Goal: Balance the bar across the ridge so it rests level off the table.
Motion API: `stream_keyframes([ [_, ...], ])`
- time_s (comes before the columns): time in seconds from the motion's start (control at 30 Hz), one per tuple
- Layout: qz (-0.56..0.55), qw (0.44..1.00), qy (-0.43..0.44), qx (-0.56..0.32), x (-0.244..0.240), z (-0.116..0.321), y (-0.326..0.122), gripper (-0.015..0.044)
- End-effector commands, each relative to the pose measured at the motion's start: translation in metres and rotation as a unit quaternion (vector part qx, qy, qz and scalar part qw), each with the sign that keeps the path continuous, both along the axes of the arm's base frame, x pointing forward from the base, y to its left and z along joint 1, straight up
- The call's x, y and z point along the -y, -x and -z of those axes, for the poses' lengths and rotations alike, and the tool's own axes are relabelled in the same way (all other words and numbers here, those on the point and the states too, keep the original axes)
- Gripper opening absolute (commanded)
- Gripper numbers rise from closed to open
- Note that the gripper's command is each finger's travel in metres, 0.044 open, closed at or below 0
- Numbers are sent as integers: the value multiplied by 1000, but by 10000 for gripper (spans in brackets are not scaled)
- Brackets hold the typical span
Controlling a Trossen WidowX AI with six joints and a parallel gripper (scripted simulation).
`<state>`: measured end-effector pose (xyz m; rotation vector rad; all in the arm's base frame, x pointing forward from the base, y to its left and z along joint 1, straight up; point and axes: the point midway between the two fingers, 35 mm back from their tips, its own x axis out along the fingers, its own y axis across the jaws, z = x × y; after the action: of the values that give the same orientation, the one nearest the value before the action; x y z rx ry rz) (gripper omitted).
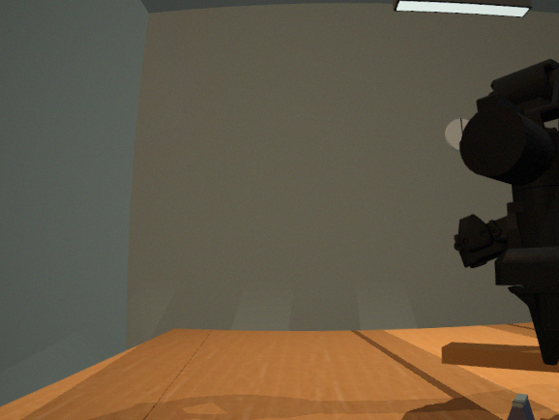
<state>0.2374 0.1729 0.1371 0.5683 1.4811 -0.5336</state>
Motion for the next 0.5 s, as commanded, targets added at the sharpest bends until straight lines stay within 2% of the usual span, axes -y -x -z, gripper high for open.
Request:
stream_keyframes([
  [0.0,2,1000,0,-2,0,8,0,0],
  [0.47,2,1000,0,-2,0,25,0,0],
])
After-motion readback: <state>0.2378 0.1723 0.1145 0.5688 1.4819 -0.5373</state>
